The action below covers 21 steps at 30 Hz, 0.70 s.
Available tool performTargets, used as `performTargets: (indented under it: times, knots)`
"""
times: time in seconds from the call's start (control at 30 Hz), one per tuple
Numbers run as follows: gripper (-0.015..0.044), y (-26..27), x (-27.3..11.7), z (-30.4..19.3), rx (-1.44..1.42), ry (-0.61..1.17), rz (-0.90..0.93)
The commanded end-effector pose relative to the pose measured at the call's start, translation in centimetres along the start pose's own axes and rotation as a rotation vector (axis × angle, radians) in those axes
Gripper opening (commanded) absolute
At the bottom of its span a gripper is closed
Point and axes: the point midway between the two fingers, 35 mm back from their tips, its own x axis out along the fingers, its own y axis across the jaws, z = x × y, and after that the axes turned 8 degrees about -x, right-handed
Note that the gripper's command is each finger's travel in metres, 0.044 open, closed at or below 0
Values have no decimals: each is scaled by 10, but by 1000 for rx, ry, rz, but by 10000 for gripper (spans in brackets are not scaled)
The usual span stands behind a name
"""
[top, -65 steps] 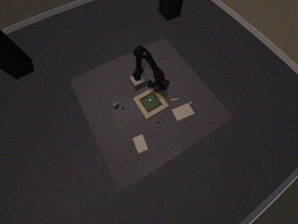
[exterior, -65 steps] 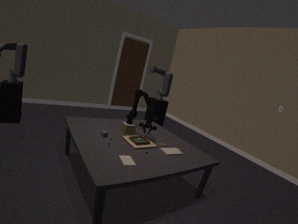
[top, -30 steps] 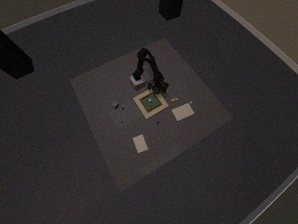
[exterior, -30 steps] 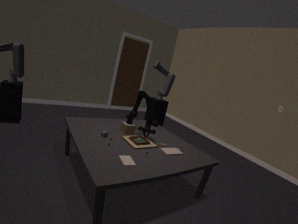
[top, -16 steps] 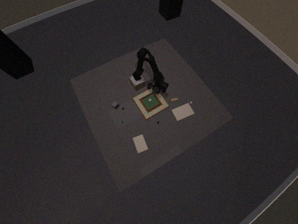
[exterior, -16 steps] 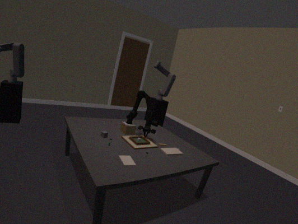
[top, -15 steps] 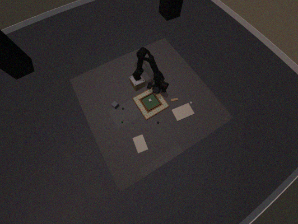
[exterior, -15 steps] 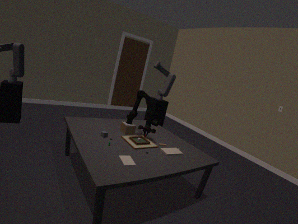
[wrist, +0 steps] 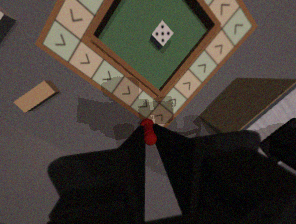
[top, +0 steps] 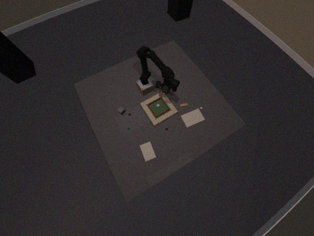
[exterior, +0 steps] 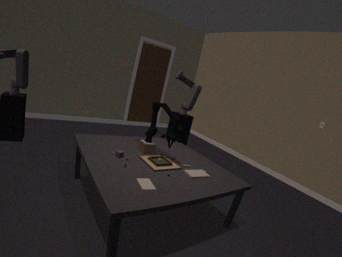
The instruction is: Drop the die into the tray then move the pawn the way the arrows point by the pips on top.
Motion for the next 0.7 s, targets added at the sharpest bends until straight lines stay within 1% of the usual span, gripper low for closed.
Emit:
performTargets:
  times: [0.0, 0.13, 0.67]
  knots:
    - [0, -4, -15, -1, -3, -1, -4]
    - [0, -8, -12, 4, -3, -2, -4]
    - [0, -58, 13, 47, -3, -9, -12]
